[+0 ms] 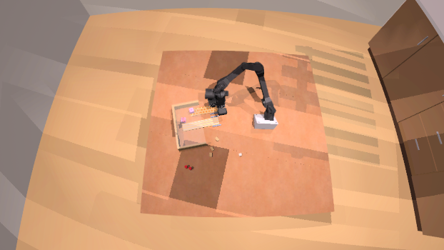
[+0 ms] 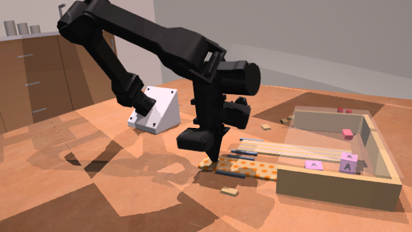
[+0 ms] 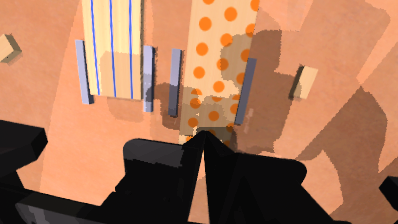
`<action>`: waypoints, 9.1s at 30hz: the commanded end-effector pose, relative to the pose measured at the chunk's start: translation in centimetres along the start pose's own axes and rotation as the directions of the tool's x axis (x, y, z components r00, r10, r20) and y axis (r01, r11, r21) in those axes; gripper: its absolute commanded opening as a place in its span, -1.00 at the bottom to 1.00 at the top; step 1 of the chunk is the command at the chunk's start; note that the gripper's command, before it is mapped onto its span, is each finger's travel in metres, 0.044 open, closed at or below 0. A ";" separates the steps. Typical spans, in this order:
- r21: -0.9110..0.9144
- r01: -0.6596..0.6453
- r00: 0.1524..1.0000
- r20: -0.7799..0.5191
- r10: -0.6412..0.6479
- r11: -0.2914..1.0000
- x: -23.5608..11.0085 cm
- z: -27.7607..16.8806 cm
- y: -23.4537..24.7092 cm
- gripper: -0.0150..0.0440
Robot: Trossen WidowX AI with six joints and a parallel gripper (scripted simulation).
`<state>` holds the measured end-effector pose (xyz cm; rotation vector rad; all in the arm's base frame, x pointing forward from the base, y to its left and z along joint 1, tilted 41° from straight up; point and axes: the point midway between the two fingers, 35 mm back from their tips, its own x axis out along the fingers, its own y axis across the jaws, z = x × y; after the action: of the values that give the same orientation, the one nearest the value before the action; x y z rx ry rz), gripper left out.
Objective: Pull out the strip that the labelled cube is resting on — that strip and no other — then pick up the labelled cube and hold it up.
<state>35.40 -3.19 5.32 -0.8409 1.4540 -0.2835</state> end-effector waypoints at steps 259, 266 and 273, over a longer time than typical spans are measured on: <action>-0.141 -0.010 1.000 -0.026 0.006 0.990 -5.2 3.6 2.3 -0.49; -0.143 -0.011 1.000 -0.027 0.007 0.990 -5.3 1.4 3.3 -0.49; -0.143 -0.011 1.000 -0.028 0.007 0.990 -5.3 -0.9 4.3 -0.49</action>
<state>33.80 2.98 6.87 -0.9571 1.5166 -0.1848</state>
